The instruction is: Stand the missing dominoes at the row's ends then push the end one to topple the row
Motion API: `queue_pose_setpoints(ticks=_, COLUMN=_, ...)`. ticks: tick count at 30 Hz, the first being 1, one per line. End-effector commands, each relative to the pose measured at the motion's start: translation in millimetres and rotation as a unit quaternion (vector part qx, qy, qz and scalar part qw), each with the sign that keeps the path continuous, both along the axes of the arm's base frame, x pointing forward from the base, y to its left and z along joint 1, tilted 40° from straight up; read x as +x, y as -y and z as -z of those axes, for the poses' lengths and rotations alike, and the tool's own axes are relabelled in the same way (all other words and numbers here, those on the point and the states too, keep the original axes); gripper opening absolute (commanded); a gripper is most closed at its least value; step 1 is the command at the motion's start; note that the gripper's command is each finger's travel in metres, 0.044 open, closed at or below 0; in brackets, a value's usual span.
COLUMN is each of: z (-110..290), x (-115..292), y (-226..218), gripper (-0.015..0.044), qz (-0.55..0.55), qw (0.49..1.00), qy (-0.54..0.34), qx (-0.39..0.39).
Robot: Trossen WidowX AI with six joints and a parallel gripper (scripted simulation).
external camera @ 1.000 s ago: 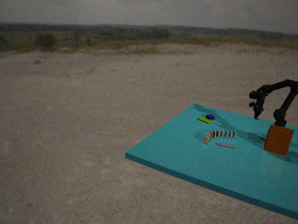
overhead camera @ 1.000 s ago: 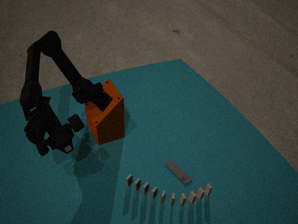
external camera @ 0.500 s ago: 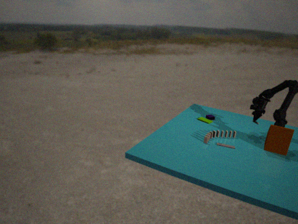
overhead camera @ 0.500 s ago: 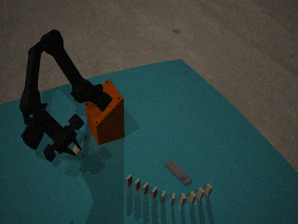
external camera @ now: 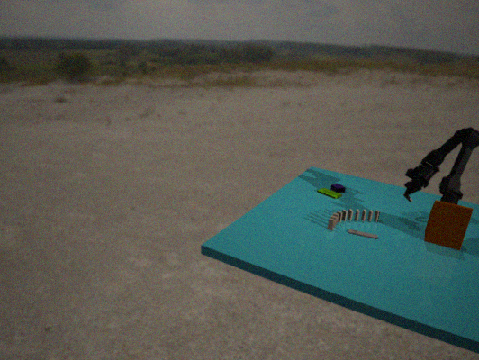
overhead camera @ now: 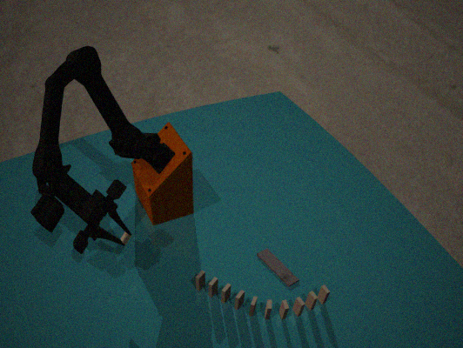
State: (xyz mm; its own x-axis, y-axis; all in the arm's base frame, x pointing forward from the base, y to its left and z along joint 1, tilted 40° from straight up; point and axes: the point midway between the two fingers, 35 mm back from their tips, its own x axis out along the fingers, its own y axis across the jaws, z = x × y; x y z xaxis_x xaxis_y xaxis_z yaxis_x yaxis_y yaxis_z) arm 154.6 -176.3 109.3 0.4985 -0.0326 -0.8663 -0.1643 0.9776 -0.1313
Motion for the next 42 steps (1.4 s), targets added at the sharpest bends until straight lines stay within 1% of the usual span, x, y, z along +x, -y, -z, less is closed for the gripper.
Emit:
queue_pose_setpoints(ticks=1, z=2, x=0, y=-1, gripper=0.0107, qz=-0.016, qw=0.999, qy=0.038, qx=0.003)
queue_pose_setpoints(ticks=9, z=-4, x=0, y=3, gripper=0.0107, qz=-0.042, qw=0.991, qy=0.128, qx=-0.012)
queue_pose_setpoints(ticks=17, z=-14, x=-4, y=8, gripper=0.0107, qz=-0.06, qw=0.972, qy=0.22, qx=-0.049)
queue_pose_setpoints(ticks=26, z=-29, x=-14, y=15, gripper=0.0107, qz=-0.07, qw=0.939, qy=0.317, qx=-0.117)
queue_pose_setpoints(ticks=35, z=-48, x=-30, y=20, gripper=0.0107, qz=-0.068, qw=0.89, qy=0.4, qx=-0.208)
queue_pose_setpoints(ticks=39, z=-56, x=-37, y=22, gripper=0.0107, qz=-0.065, qw=0.868, qy=0.427, qx=-0.246)
queue_pose_setpoints(ticks=42, z=-56, x=-38, y=22, gripper=0.0107, qz=-0.064, qw=0.867, qy=0.428, qx=-0.248)
